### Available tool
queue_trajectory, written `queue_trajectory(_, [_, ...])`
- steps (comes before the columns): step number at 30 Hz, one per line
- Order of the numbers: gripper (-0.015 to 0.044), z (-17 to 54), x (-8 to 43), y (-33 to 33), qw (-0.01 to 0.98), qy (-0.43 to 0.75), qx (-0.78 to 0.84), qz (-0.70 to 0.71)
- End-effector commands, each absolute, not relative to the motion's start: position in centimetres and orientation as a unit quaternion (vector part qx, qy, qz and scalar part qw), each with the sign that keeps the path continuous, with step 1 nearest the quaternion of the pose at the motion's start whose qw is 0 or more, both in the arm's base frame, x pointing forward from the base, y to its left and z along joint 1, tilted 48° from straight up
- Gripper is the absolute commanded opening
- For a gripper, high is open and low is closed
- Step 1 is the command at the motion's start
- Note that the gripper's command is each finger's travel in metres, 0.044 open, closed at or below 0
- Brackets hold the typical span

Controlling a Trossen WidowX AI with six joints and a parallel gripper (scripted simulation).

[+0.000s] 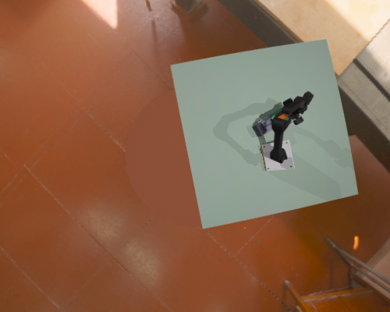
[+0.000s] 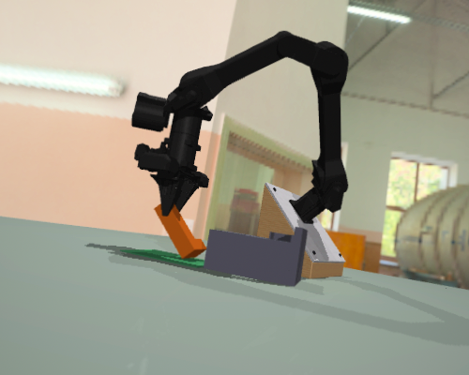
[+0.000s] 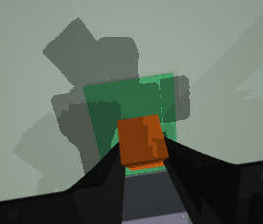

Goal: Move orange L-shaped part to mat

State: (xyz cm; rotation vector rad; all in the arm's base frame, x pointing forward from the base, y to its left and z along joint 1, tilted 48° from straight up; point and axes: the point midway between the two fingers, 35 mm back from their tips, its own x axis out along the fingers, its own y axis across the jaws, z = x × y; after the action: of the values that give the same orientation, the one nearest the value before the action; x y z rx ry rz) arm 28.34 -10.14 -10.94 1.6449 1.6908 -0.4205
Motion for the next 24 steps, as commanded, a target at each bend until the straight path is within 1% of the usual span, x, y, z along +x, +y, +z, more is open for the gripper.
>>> queue_trajectory(1, [0.0000,-11.0,28.4,-10.0,0.362,0.657,0.641,-0.162])
queue_trajectory(5, [0.0000,-10.9,28.3,-10.1,0.364,0.657,0.639,-0.163])
queue_trajectory(15, [0.0263,-10.8,28.3,-10.3,0.364,0.657,0.639,-0.164])
queue_trajectory(20, [0.0394,-7.5,28.2,-14.0,0.364,0.656,0.640,-0.165])
queue_trajectory(24, [0.0400,-5.0,27.6,-16.4,0.363,0.657,0.640,-0.164])
